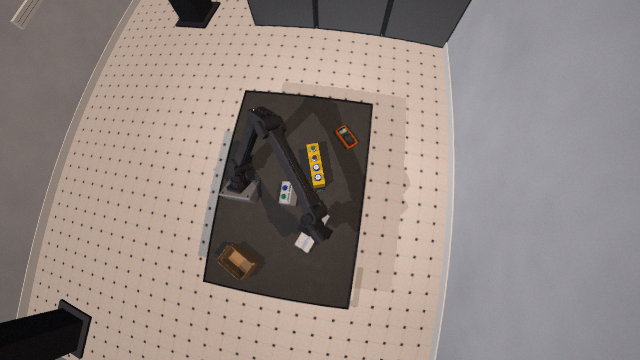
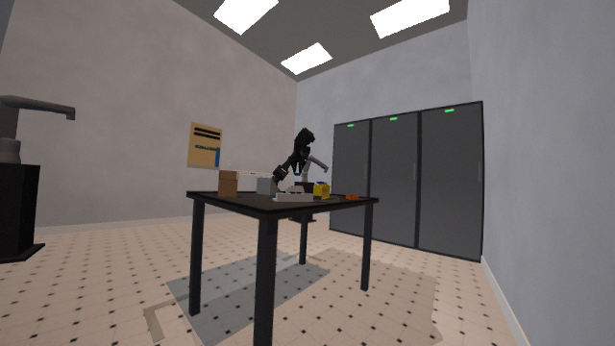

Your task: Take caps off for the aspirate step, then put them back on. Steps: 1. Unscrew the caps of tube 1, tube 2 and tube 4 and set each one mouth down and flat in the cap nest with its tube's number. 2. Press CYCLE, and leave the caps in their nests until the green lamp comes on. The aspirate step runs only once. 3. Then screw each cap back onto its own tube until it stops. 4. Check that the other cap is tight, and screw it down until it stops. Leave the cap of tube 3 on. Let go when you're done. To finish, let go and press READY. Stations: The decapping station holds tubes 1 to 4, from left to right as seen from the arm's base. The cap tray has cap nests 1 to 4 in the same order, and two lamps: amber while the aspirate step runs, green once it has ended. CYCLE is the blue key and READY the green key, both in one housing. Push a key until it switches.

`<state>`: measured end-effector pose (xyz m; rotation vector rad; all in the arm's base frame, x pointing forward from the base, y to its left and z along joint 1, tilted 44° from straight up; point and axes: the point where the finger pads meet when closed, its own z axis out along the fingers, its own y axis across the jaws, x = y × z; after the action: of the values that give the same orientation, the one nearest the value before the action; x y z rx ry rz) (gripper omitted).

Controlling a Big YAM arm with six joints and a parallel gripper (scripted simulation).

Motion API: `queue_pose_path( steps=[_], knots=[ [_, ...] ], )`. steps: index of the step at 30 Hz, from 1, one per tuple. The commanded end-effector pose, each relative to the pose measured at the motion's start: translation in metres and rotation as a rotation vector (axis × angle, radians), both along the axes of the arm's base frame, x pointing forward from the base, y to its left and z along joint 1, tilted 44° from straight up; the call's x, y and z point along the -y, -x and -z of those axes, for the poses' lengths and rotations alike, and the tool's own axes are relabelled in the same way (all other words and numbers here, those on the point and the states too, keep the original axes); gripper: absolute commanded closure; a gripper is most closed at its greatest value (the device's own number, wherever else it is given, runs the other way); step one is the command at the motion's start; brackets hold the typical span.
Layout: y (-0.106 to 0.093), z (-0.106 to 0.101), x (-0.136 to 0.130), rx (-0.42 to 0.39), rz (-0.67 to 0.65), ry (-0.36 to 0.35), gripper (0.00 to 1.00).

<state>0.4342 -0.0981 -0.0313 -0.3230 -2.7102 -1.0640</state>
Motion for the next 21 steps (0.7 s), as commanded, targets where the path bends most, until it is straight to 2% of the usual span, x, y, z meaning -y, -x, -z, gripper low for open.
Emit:
queue_pose_path(
  steps=[1, 7, 12, 13, 14, 15, 21],
  knots=[
    [-0.006, -0.008, -0.009, 0.029, -0.029, 0.007, 1.00],
    [-0.011, -0.007, -0.008, 0.033, -0.024, 0.012, 1.00],
    [-0.007, -0.007, -0.011, 0.023, -0.017, 0.012, 1.00],
    [-0.011, -0.007, 0.000, 0.029, -0.006, 0.012, 1.00],
    [-0.004, 0.003, -0.016, 0.009, -0.016, 0.004, 1.00],
    [-0.001, 0.012, -0.021, -0.004, -0.016, -0.002, 1.00],
    [0.004, 0.034, -0.042, -0.006, -0.016, -0.003, 1.00]
  ],
)
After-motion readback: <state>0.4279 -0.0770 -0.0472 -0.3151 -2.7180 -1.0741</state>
